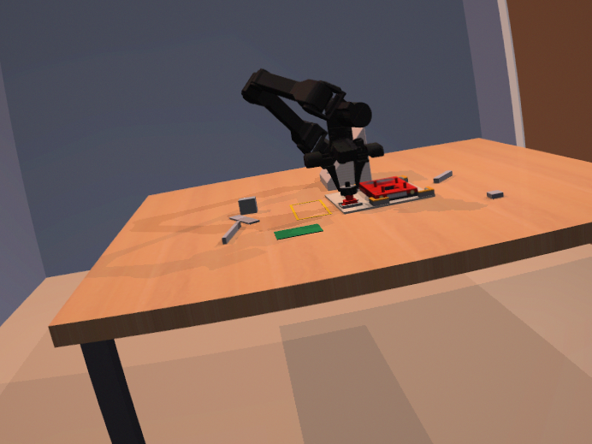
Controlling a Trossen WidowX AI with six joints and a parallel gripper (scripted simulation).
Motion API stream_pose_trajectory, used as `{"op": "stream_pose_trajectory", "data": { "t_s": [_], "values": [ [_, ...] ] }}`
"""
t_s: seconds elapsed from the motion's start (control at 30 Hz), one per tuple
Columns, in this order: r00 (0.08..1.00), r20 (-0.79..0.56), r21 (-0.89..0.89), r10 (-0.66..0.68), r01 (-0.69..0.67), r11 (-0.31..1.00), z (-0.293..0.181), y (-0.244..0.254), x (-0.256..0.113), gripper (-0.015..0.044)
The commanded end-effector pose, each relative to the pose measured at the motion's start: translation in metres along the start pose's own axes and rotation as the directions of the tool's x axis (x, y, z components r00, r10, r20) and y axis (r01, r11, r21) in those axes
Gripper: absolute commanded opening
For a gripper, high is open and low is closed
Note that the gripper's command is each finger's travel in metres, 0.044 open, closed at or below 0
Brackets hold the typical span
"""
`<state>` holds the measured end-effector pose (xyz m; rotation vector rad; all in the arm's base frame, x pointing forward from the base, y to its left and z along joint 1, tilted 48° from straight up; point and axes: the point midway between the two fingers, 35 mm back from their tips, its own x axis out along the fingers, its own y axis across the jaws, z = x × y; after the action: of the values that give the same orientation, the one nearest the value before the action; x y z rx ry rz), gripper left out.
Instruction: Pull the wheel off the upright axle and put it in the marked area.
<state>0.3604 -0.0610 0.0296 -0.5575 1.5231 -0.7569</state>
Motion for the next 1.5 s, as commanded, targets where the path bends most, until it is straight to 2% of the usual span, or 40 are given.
{"op": "stream_pose_trajectory", "data": {
  "t_s": [0.0,1.23,1.47],
  "values": [
    [1.0,0.025,-0.024,0.006,-0.005,1.0,-0.001,0.003,-0.019,0.0],
    [1.0,0.029,-0.026,0.005,-0.004,1.0,-0.002,0.003,-0.032,0.0],
    [1.0,0.029,-0.026,0.006,-0.005,1.0,-0.004,0.002,-0.057,0.0]
  ]
}}
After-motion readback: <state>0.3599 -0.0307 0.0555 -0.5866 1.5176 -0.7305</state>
